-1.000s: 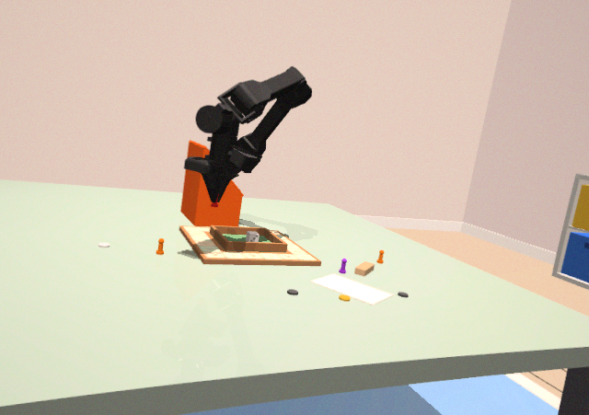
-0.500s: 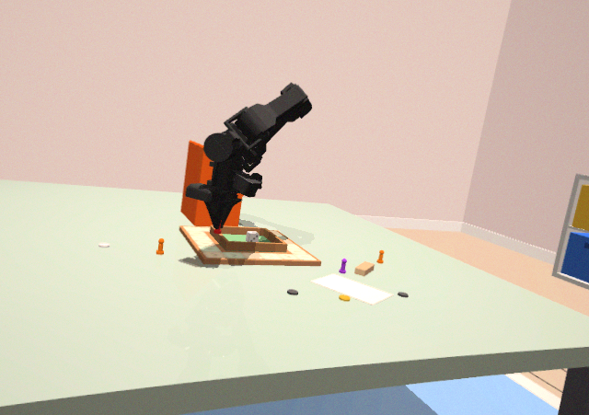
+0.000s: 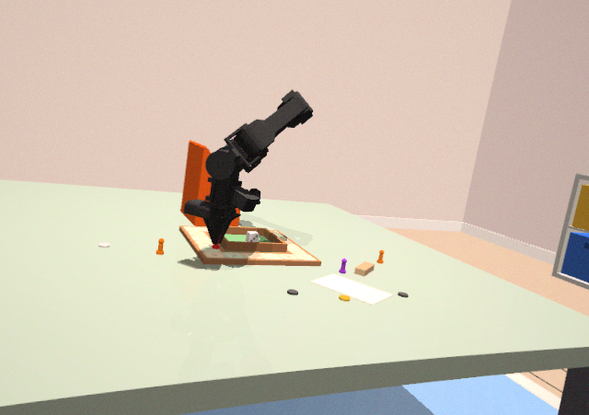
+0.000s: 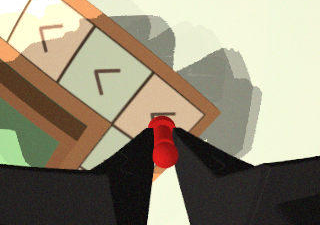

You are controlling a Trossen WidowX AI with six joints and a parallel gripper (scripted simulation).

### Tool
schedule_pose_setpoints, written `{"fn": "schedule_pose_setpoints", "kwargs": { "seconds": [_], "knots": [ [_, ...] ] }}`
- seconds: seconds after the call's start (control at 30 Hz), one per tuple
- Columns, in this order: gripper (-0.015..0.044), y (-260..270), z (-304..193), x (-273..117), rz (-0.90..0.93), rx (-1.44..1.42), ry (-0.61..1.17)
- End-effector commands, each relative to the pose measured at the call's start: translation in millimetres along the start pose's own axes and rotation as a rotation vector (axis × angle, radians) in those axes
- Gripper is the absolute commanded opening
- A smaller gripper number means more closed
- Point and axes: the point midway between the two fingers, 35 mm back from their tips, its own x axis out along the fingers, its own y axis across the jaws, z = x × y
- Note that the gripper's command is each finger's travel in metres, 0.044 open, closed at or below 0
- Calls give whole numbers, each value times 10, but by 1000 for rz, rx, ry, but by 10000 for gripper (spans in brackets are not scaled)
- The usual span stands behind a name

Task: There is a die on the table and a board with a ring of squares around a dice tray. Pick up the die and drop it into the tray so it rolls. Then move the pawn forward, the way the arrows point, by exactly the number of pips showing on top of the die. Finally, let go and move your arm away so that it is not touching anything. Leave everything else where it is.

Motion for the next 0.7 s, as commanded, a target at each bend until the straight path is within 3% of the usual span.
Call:
{"fn": "schedule_pose_setpoints", "kwargs": {
  "seconds": [0.0, 0.4, 0.67],
  "knots": [
    [0, 6, -17, 55, 6, 10, -2],
    [0, 9, -17, 201, 7, 10, -3],
    [210, -4, 15, 137, -3, -3, -3]
  ]
}}
